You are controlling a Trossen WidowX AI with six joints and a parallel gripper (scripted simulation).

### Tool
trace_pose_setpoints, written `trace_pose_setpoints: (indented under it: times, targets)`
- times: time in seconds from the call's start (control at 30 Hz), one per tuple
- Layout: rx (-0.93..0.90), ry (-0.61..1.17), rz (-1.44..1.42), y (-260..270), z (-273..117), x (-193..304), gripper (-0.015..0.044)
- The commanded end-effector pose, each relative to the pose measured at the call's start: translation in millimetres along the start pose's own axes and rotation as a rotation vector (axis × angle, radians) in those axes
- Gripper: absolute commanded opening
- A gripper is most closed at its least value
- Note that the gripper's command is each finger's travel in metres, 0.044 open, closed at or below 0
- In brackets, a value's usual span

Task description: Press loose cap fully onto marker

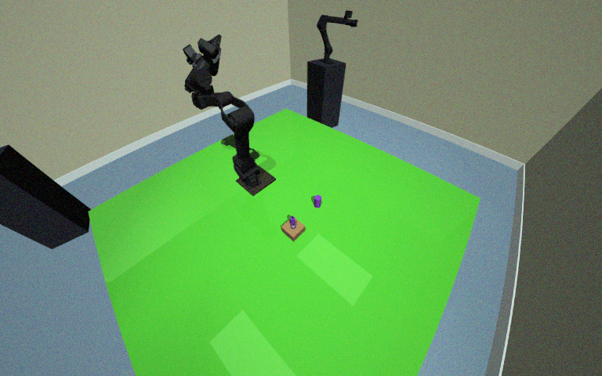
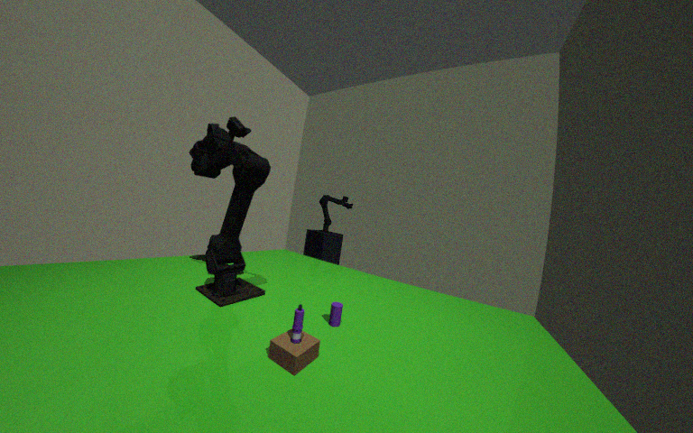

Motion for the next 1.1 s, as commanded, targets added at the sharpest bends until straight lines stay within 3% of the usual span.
trace_pose_setpoints:
  times: [0.0, 0.17, 0.37, 0.63, 1.07]
  targets:
    - [-0.001, -0.003, 0.002, 0, 0, -1, 0.0374]
    - [-0.041, -0.093, 0.069, -3, -14, -18, 0.0243]
    - [-0.161, -0.31, 0.163, 0, -52, -63, 0.0243]
    - [-0.366, -0.651, 0.311, -11, -133, -118, 0.0243]
    - [-0.723, -1.137, 0.544, -66, -282, -138, 0.0243]
Point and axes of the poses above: the point midway between the two fingers, 35 mm back from their tips, its own z axis out along the fingers, its own y axis across the jaws, x = y × z, the point moved 5 cm from there along -z, back along the fingers, and after that the axes turned 14 degrees about -z, right-handed, at the moved point
